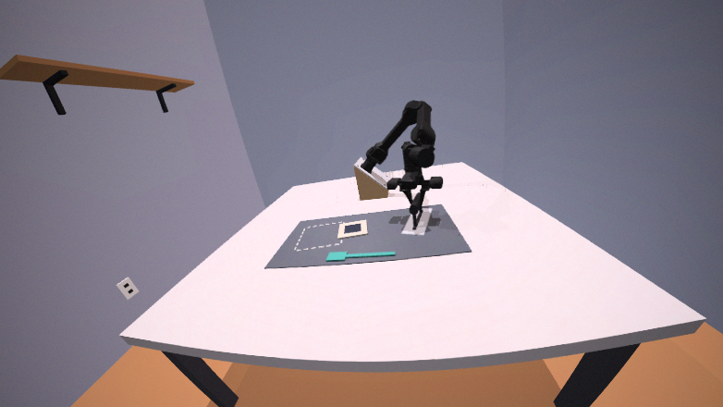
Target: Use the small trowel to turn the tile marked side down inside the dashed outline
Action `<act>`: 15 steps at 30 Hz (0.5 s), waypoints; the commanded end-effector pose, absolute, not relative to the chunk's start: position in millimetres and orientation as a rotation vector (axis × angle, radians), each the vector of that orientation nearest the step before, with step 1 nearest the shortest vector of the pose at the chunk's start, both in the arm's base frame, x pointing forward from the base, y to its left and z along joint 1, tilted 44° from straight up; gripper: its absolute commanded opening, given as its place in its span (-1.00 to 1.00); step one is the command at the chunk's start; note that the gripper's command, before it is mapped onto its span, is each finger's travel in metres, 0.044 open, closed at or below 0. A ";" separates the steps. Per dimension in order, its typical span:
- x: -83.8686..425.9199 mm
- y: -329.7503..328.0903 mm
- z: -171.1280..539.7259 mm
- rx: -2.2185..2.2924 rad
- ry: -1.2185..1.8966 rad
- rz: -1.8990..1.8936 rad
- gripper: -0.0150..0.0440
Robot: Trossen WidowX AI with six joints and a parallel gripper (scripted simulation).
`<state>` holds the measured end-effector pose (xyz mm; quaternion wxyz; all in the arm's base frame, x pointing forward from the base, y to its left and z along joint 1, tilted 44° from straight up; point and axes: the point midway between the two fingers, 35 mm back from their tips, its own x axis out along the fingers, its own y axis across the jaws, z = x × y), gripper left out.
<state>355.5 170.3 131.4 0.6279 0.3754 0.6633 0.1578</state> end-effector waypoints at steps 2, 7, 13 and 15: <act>354.9 170.5 130.8 0.987 1.569 0.240 -0.05; 354.9 170.4 130.8 1.103 1.604 0.124 -0.05; 355.0 170.4 130.8 1.240 1.640 -0.021 -0.05; 355.0 170.4 130.8 1.282 1.649 -0.067 -0.05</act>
